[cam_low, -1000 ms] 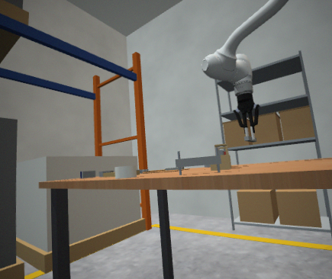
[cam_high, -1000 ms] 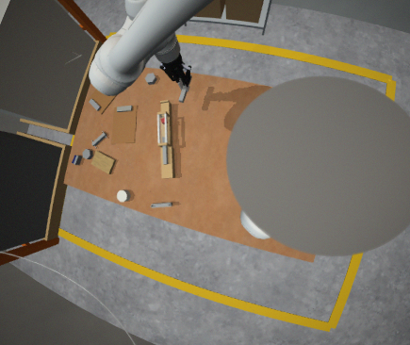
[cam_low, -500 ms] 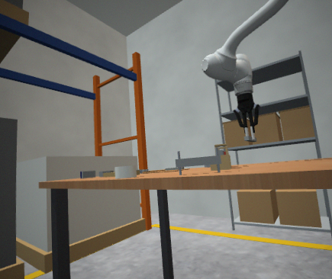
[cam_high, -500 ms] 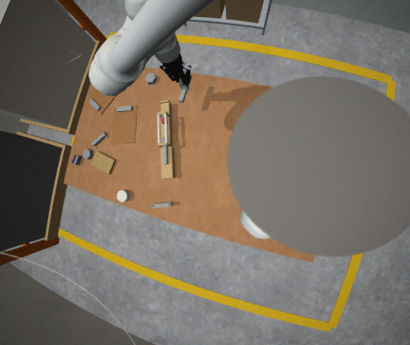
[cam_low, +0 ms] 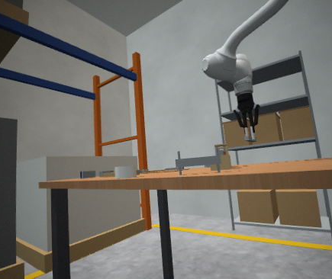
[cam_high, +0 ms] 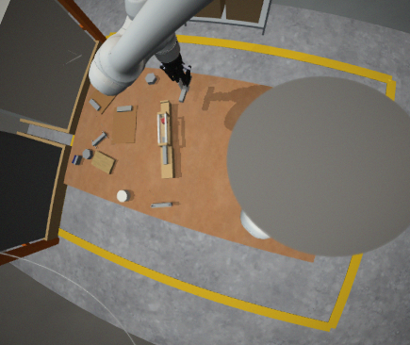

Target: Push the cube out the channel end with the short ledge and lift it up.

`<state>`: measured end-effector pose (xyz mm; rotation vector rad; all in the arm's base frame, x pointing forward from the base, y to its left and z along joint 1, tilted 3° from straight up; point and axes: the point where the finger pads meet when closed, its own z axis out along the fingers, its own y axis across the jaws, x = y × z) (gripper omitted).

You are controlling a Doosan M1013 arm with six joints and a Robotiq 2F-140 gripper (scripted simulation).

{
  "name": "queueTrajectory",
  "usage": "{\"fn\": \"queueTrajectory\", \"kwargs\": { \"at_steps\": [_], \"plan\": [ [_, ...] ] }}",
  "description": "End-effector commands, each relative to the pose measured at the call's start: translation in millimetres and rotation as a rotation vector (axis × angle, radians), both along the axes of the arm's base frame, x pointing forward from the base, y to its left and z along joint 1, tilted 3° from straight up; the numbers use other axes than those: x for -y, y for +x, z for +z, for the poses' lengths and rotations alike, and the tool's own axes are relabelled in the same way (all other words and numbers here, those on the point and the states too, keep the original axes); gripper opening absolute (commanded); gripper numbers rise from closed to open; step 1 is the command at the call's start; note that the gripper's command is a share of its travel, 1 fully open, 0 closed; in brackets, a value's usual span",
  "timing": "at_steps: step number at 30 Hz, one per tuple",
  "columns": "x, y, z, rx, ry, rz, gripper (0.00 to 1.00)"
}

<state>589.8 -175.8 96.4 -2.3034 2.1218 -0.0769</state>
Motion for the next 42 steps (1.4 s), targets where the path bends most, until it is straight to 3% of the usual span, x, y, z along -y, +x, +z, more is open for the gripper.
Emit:
{"fn": "queueTrajectory", "kwargs": {
  "at_steps": [1, 4, 6, 8, 10, 13, 23, 25, 26, 31, 35, 38, 42],
  "plan": [
    [-1.8, 0.5, 0.0, 0.000, 0.000, 0.001, 0.00],
    [-23.8, 5.6, -0.7, -0.001, 0.000, 0.018, 0.00],
    [-57.2, 11.9, -1.7, -0.002, -0.001, 0.043, 0.00],
    [-57.2, 11.9, -1.7, -0.002, -0.001, 0.043, 0.00],
    [-105.6, 17.6, -3.3, -0.004, -0.001, 0.079, 0.00],
    [-147.5, 15.6, -4.7, -0.007, -0.004, 0.148, 0.00],
    [-281.2, -16.3, -9.5, -0.009, -0.014, 0.337, 0.00],
    [-281.2, -16.3, -9.5, -0.009, -0.014, 0.337, 0.00],
    [-318.9, -26.5, -10.8, -0.009, -0.014, 0.342, 0.00],
    [-379.4, -42.3, -13.5, -0.009, -0.015, 0.346, 0.00],
    [-429.2, -52.9, -33.5, -0.009, -0.015, 0.346, 0.00],
    [-446.6, -55.1, -54.0, -0.009, -0.015, 0.346, 0.00],
    [-446.6, -55.0, -55.8, -0.009, -0.015, 0.346, 0.00]
  ]
}}
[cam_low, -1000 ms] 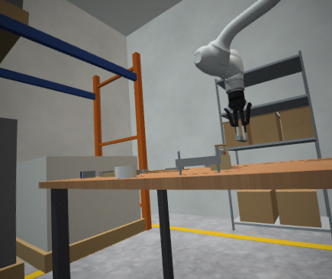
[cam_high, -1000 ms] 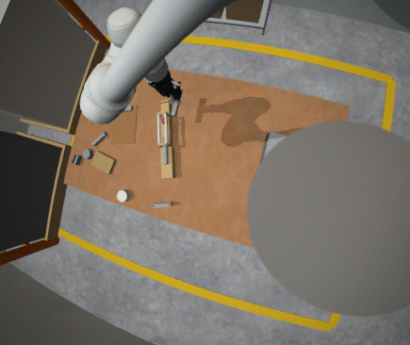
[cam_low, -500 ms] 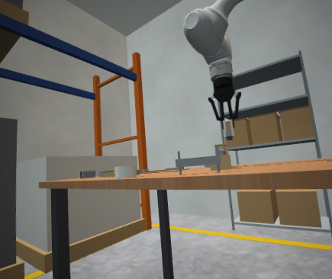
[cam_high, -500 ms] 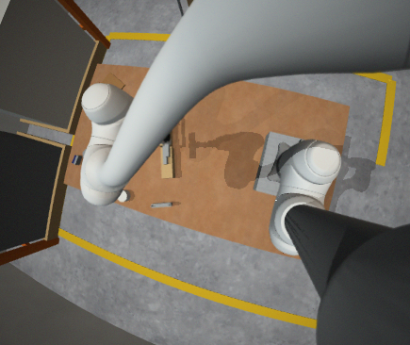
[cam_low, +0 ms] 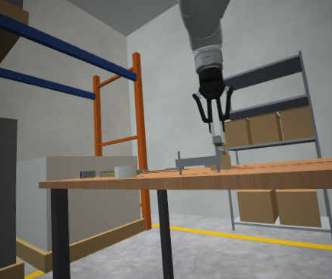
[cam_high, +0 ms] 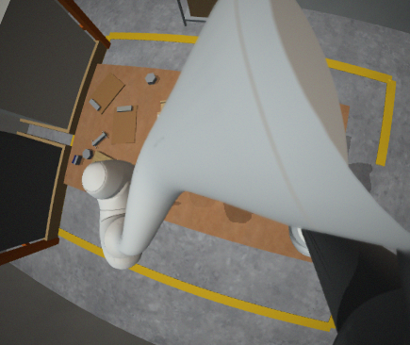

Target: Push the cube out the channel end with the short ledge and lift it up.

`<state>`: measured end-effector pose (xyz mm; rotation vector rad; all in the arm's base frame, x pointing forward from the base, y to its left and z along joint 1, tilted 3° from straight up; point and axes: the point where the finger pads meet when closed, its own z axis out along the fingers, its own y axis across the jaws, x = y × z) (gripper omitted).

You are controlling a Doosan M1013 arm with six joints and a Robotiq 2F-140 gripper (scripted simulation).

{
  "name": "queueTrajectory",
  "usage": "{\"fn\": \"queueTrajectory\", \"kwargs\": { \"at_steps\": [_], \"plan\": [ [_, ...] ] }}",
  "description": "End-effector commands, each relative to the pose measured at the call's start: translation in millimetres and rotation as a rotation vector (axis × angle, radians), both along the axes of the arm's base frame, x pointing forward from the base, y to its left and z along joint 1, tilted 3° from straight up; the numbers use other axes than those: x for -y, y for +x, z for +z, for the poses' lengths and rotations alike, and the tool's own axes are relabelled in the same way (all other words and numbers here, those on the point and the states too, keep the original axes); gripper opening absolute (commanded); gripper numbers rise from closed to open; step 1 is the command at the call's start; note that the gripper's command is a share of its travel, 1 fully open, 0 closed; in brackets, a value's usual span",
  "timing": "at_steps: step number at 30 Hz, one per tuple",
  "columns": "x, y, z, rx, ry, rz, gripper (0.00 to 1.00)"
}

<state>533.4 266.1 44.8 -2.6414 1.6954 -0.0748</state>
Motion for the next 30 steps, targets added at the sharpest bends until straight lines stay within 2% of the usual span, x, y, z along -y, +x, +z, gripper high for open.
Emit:
{"fn": "queueTrajectory", "kwargs": {
  "at_steps": [1, 15, 30],
  "plan": [
    [-4.6, 1.3, -4.2, 0.001, -0.002, -0.001, 0.00],
    [-4.0, 2.3, -27.5, 0.001, -0.002, -0.001, 0.00],
    [-4.0, 2.4, -29.1, 0.001, -0.002, -0.001, 0.00]
  ]
}}
